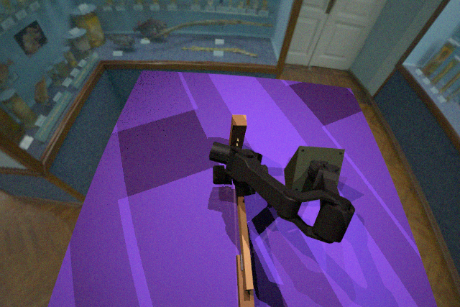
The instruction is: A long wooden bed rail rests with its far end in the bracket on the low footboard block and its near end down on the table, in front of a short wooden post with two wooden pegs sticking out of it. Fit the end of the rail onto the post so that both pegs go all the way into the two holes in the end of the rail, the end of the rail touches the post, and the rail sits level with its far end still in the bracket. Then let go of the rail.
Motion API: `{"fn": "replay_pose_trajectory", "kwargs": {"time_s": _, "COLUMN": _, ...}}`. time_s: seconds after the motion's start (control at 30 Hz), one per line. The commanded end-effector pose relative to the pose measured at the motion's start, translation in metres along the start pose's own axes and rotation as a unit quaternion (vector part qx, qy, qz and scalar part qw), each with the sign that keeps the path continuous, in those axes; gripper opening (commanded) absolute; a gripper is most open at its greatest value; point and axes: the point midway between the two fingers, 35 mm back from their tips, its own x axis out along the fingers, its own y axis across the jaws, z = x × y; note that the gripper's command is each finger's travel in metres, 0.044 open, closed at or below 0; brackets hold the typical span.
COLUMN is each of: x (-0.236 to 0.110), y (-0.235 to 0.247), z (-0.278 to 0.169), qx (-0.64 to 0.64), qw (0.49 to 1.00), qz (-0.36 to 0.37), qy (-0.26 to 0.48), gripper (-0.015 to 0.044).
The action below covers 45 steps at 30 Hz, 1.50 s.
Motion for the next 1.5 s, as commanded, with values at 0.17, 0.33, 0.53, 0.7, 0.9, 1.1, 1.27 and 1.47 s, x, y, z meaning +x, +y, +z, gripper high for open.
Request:
{"fn": "replay_pose_trajectory", "kwargs": {"time_s": 0.17, "x": 0.001, "y": 0.000, "z": 0.000, "qx": 0.004, "qw": 1.000, "qz": 0.001, "qy": -0.003, "gripper": 0.0033}}
{"fn": "replay_pose_trajectory", "kwargs": {"time_s": 0.33, "x": 0.001, "y": 0.000, "z": 0.000, "qx": 0.004, "qw": 1.000, "qz": 0.001, "qy": -0.003, "gripper": 0.0000}}
{"fn": "replay_pose_trajectory", "kwargs": {"time_s": 0.53, "x": 0.001, "y": 0.000, "z": 0.000, "qx": 0.004, "qw": 1.000, "qz": 0.001, "qy": -0.003, "gripper": 0.0000}}
{"fn": "replay_pose_trajectory", "kwargs": {"time_s": 0.7, "x": 0.001, "y": 0.000, "z": 0.000, "qx": 0.004, "qw": 1.000, "qz": 0.001, "qy": -0.003, "gripper": 0.0000}}
{"fn": "replay_pose_trajectory", "kwargs": {"time_s": 0.9, "x": -0.002, "y": 0.000, "z": 0.000, "qx": 0.004, "qw": 1.000, "qz": 0.001, "qy": -0.003, "gripper": 0.0000}}
{"fn": "replay_pose_trajectory", "kwargs": {"time_s": 1.1, "x": -0.005, "y": 0.000, "z": 0.000, "qx": 0.004, "qw": 1.000, "qz": 0.001, "qy": -0.003, "gripper": 0.0000}}
{"fn": "replay_pose_trajectory", "kwargs": {"time_s": 1.27, "x": -0.007, "y": -0.001, "z": 0.000, "qx": 0.004, "qw": 1.000, "qz": 0.001, "qy": -0.003, "gripper": 0.0000}}
{"fn": "replay_pose_trajectory", "kwargs": {"time_s": 1.47, "x": -0.010, "y": -0.001, "z": 0.000, "qx": 0.004, "qw": 1.000, "qz": 0.001, "qy": -0.003, "gripper": 0.0000}}
